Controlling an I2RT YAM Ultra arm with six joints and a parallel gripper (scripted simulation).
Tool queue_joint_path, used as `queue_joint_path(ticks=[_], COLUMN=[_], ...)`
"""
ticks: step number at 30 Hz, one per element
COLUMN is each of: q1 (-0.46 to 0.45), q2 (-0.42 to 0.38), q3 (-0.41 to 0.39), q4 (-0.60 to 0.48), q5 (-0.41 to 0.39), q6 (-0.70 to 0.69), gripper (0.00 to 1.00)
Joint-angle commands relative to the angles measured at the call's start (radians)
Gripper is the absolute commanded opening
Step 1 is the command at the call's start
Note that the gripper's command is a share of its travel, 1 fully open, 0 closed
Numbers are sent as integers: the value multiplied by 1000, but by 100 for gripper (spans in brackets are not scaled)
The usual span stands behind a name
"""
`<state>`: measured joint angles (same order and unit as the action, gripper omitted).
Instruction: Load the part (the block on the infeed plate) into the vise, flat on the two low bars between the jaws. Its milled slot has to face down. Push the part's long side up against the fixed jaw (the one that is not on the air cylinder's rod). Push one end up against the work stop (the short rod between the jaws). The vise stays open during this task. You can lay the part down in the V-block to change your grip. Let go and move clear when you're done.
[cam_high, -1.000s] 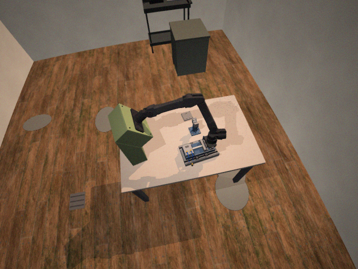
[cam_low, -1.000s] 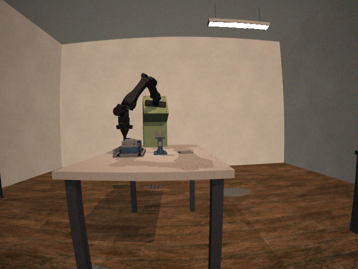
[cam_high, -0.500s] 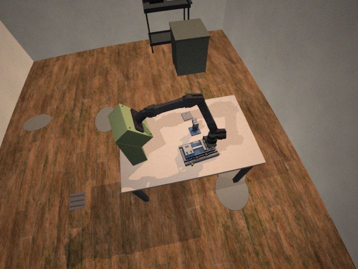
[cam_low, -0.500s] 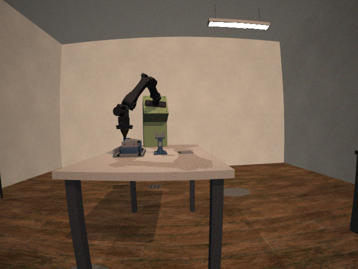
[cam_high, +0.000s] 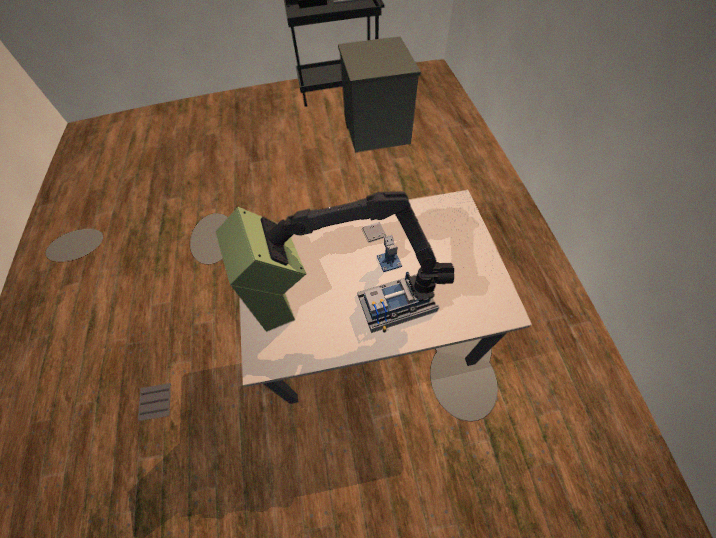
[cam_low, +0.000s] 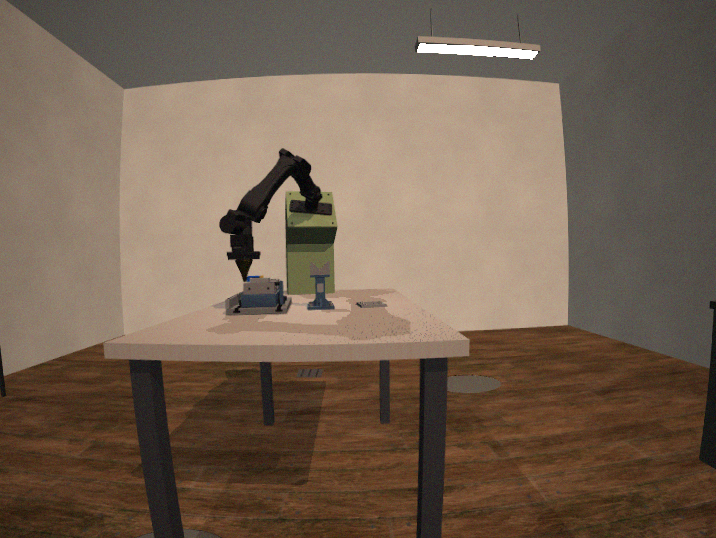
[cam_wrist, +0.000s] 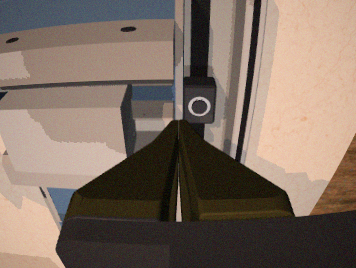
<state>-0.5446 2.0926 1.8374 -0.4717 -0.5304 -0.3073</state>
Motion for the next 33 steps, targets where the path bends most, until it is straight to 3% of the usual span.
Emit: queue_joint_path(ticks=[1,19,33], q1=[-31,-40,-61], q2=[13,-13,-59], q3=[44,64,-3], q4=[-28,-43,-74], q5=[-17,-24,-41], q6=[-18,-27,-43], gripper=[0,0,0])
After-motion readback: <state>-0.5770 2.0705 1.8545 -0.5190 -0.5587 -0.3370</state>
